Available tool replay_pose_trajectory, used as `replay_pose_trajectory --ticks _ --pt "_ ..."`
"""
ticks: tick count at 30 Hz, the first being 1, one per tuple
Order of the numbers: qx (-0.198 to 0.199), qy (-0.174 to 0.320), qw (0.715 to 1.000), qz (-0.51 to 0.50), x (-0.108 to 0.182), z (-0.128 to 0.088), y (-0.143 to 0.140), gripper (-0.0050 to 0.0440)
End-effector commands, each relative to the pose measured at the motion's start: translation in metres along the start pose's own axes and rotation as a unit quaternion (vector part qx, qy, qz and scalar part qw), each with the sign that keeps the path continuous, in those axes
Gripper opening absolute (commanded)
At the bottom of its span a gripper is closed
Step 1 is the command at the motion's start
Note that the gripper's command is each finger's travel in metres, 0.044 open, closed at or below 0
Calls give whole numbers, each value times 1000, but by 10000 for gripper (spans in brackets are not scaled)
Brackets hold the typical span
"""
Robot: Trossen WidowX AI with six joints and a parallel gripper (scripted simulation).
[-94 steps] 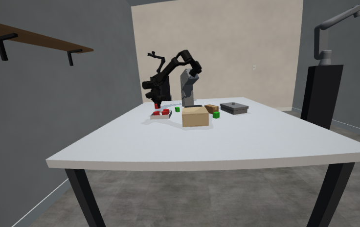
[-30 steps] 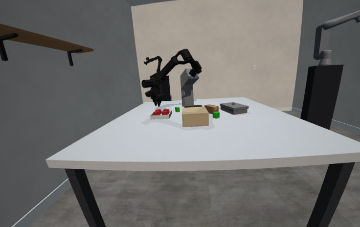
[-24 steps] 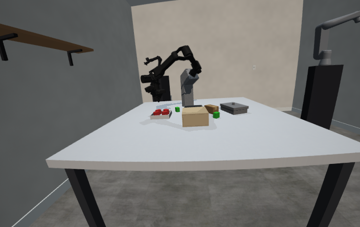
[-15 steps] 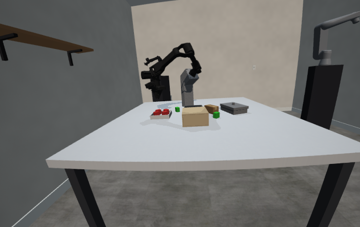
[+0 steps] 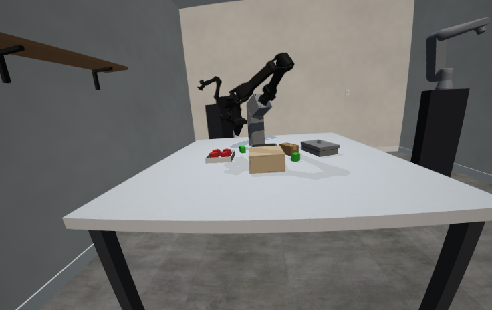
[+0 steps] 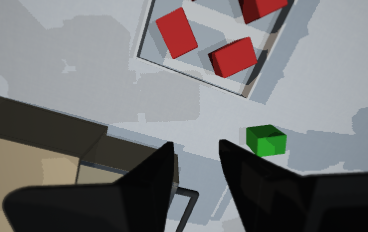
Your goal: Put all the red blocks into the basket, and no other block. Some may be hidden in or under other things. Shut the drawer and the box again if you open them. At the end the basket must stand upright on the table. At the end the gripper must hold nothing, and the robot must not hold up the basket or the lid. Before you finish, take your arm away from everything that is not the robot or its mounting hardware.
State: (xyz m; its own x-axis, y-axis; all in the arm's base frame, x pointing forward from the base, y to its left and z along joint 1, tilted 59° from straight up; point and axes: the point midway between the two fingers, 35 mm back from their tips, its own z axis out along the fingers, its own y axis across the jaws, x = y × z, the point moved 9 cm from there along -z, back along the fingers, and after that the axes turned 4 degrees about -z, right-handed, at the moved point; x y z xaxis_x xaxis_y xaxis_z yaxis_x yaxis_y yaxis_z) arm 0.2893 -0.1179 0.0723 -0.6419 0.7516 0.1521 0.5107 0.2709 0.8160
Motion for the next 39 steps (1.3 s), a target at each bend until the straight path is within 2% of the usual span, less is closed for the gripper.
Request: replay_pose_trajectory --ticks 1,3,5,8,14,16,22,39 --pt "3 -4 1000 28 15 0 5 148" --pt "3 -4 1000 28 33 -1 12 148" --pt "-2 -4 997 80 53 -1 16 148" --pt "-2 -4 997 80 80 -1 22 148" --pt "-25 3 982 186 138 0 15 148" --pt "-25 3 982 186 154 0 12 148" --pt "-25 3 982 186 154 0 12 148" --pt "-25 3 982 186 153 40 14 148"
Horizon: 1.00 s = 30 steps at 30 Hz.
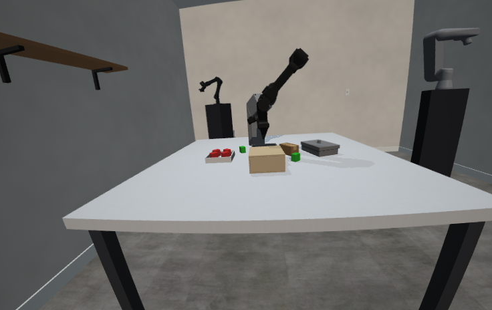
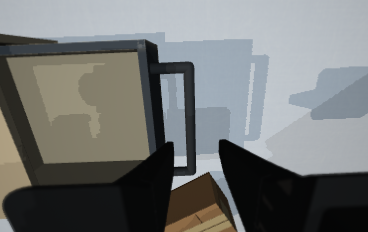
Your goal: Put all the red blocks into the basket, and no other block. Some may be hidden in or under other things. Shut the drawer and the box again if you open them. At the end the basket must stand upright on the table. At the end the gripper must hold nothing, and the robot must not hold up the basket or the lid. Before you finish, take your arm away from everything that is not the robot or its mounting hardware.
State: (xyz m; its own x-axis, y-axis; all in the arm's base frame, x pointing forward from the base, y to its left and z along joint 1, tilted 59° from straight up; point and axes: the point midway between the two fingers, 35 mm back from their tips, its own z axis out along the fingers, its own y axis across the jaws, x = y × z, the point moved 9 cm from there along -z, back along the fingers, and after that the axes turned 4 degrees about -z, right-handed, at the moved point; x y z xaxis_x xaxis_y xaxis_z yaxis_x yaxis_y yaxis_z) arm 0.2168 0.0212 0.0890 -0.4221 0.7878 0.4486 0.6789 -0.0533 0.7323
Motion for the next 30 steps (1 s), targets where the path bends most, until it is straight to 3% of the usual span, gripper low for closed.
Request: replay_pose_trajectory --ticks 1,21,26,27,30 --pt "2 -2 1000 1 0 9 -1 148" --pt "2 -2 1000 1 0 57 -1 148" --pt "2 -2 1000 1 0 57 -1 148" --pt "2 -2 1000 1 0 57 -1 0" --pt "2 -2 1000 1 0 57 -1 0"
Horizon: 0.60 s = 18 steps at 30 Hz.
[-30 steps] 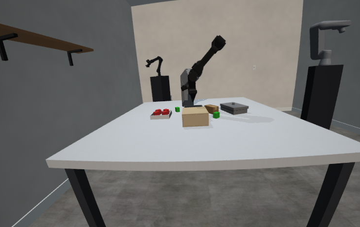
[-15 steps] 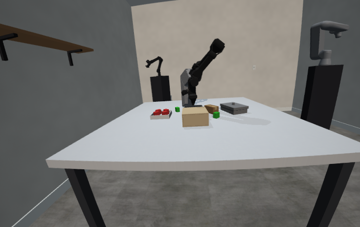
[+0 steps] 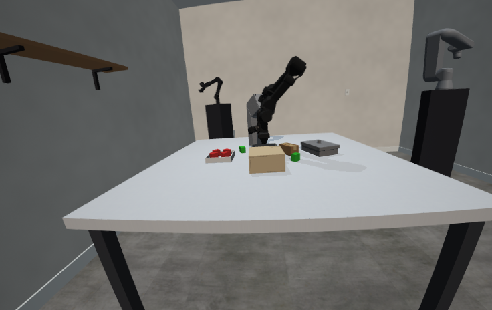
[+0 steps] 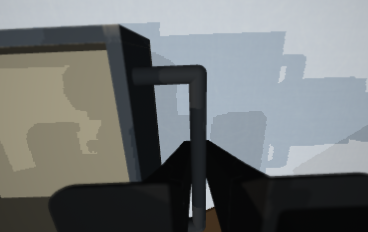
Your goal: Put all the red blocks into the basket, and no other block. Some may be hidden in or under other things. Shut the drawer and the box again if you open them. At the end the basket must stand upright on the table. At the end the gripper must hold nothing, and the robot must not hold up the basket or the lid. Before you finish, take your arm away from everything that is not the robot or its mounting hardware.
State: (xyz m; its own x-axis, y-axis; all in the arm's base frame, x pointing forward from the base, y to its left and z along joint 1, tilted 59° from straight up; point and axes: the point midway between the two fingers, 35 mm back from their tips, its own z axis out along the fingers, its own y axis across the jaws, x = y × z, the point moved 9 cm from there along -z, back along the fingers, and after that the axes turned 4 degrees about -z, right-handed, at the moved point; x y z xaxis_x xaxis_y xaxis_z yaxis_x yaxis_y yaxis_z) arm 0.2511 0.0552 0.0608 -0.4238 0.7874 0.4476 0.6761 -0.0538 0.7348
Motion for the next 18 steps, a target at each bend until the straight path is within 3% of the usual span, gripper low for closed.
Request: replay_pose_trajectory --ticks 1,18 --pt "3 -2 1000 2 0 1 -2 0" --pt "3 -2 1000 2 -1 1 4 0"
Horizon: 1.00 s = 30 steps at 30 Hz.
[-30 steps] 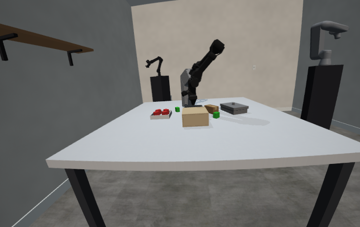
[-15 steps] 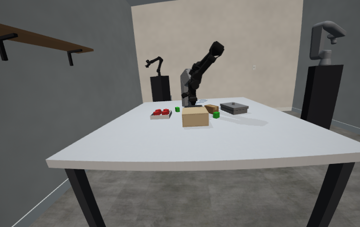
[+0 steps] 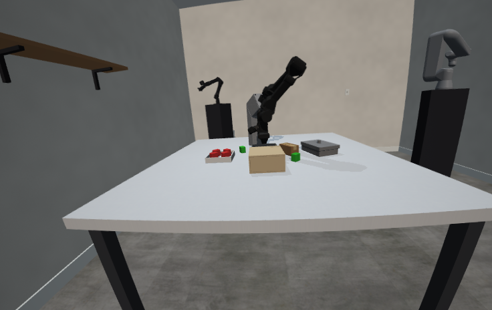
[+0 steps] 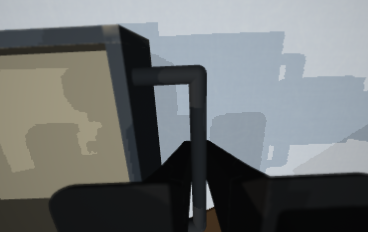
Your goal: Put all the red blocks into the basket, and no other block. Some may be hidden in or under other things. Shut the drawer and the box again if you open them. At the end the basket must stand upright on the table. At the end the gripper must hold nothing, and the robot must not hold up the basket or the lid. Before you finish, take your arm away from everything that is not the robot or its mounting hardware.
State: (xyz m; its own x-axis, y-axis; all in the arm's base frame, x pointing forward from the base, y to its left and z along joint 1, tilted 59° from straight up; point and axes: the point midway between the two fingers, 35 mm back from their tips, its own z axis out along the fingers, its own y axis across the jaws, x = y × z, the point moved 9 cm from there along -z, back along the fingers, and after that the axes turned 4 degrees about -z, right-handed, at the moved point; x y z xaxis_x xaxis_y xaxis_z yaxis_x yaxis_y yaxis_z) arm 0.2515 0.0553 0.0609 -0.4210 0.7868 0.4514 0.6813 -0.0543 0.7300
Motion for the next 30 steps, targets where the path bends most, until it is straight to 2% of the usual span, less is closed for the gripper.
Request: replay_pose_trajectory --ticks 1,25,30 --pt "1 -2 1000 -1 -1 1 6 0" --pt "1 -2 1000 -1 -5 1 65 0" --pt "1 -2 1000 -1 -5 1 65 0"
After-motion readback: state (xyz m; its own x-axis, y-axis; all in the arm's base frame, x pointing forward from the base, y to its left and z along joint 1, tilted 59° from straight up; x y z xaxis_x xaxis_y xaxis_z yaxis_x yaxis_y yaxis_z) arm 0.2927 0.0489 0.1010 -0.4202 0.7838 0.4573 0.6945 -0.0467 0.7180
